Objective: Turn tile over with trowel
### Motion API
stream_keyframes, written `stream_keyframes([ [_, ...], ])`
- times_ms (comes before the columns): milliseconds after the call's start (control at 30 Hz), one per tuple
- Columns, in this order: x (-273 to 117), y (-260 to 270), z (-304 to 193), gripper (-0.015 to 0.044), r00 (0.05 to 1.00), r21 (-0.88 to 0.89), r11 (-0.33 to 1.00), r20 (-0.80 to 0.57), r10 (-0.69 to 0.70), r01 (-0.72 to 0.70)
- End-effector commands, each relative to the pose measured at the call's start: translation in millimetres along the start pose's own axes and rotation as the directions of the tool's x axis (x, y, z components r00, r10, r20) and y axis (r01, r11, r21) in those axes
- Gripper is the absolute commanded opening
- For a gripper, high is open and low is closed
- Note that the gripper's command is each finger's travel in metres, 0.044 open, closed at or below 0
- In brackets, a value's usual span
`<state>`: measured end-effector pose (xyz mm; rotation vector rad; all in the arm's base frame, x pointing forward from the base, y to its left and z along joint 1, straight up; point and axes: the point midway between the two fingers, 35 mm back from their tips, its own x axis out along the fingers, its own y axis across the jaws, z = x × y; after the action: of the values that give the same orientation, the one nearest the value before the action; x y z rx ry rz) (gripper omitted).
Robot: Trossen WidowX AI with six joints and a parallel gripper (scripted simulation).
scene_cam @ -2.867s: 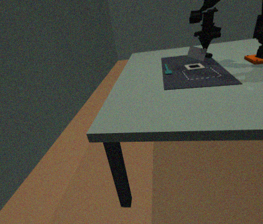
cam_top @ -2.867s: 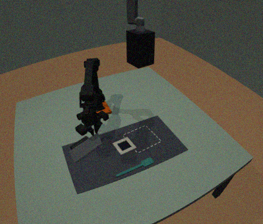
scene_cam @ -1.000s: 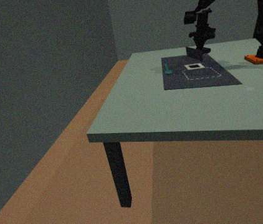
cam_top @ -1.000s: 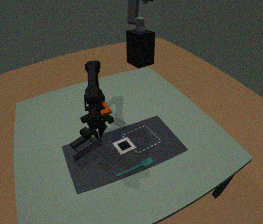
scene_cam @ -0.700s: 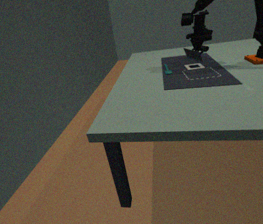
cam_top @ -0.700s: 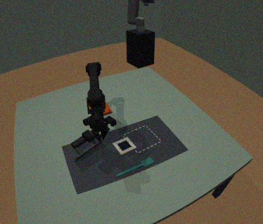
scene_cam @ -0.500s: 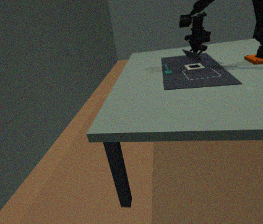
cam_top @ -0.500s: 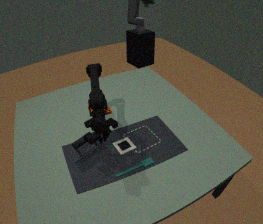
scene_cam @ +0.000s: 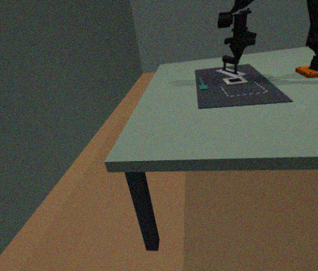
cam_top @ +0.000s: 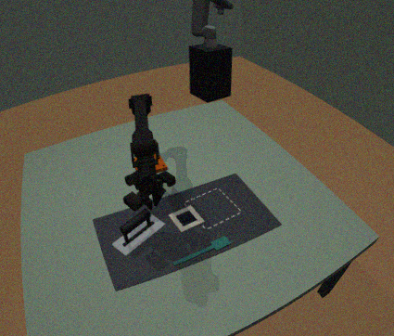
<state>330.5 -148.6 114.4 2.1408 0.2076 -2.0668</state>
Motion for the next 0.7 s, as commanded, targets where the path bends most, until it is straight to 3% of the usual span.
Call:
stream_keyframes([
  [0,-4.4,0.4,1.0,0.0100,1.000,0.000,1.000,0.002,0.004,-0.004],
  [367,-2.8,-0.1,0.2,0.0100,1.000,0.000,1.000,-0.001,0.001,-0.001],
  [667,-2.8,-0.1,0.2,0.0040,1.000,0.000,1.000,-0.001,0.001,-0.001],
])
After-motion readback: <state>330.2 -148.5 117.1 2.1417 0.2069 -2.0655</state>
